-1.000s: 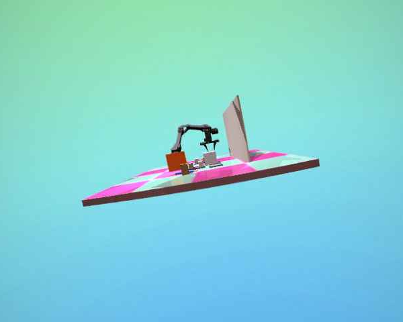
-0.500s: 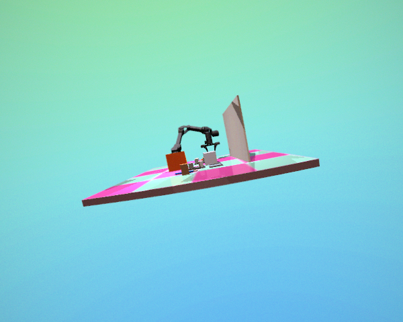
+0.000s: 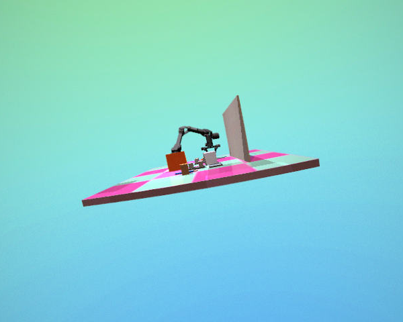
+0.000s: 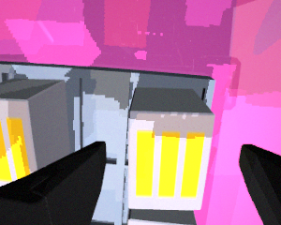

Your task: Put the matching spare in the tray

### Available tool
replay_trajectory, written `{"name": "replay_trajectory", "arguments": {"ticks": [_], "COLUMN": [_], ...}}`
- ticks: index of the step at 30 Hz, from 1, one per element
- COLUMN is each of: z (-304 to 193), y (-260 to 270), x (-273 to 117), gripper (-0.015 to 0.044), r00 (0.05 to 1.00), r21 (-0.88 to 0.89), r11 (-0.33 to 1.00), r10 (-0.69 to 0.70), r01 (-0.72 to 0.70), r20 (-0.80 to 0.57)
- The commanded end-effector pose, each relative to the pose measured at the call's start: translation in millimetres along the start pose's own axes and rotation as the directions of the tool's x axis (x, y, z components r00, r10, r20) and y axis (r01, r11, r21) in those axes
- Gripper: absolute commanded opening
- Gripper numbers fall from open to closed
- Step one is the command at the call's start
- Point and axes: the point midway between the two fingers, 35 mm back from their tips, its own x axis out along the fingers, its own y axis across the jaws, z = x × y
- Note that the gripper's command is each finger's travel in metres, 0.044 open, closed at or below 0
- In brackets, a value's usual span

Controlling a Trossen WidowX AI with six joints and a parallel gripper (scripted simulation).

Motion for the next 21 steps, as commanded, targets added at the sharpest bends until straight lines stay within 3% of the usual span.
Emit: {"name": "replay_trajectory", "arguments": {"ticks": [1, 21], "z": [-2.8, -3.0], "y": [0.3, 2.7], "x": [7.1, 28.7], "gripper": [0.03, 0.03], "r00": [1.0, 1.0], "r21": [0.009, 0.009], "r11": [1.0, 1.0], "r10": [0.002, 0.002], "r01": [-0.002, -0.002], "r20": [-0.006, -0.003]}}
